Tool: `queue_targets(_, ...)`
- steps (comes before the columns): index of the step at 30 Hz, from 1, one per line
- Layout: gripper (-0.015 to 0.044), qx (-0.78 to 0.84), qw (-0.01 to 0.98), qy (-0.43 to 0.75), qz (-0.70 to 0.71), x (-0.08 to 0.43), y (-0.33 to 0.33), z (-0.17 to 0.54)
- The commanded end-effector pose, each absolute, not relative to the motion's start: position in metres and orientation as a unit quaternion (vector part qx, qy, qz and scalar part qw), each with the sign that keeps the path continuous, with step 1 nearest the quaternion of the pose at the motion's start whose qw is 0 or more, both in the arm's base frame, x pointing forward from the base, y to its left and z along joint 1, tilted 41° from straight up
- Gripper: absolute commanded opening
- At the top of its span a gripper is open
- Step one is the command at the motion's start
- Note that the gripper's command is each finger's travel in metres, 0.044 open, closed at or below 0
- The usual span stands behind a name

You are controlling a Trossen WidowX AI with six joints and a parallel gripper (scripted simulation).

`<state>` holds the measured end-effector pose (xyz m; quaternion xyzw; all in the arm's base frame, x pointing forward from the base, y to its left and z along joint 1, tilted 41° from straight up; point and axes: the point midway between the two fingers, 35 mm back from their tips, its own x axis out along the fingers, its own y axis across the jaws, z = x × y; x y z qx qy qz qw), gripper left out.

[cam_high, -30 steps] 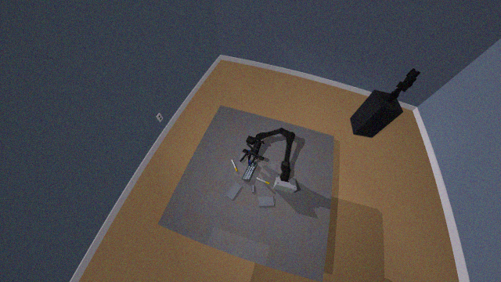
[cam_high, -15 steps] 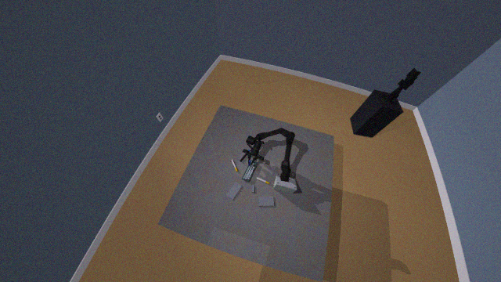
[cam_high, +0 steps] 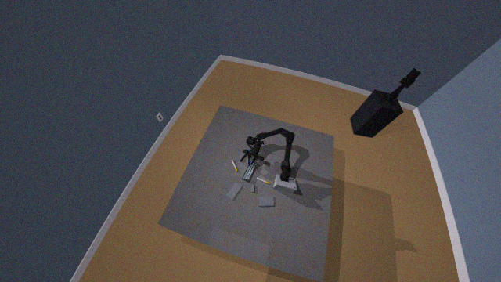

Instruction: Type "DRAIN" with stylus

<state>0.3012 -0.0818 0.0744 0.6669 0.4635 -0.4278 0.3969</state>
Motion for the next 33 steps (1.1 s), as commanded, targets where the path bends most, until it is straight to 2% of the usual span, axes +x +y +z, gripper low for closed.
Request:
queue_targets(1,0.0081,0.665,0.395,0.466,-0.429,0.3006,-0.0823,0.0711)
queue_targets(33,0.0081,0.665,0.395,0.466,-0.429,0.2997,-0.0892,0.0633)
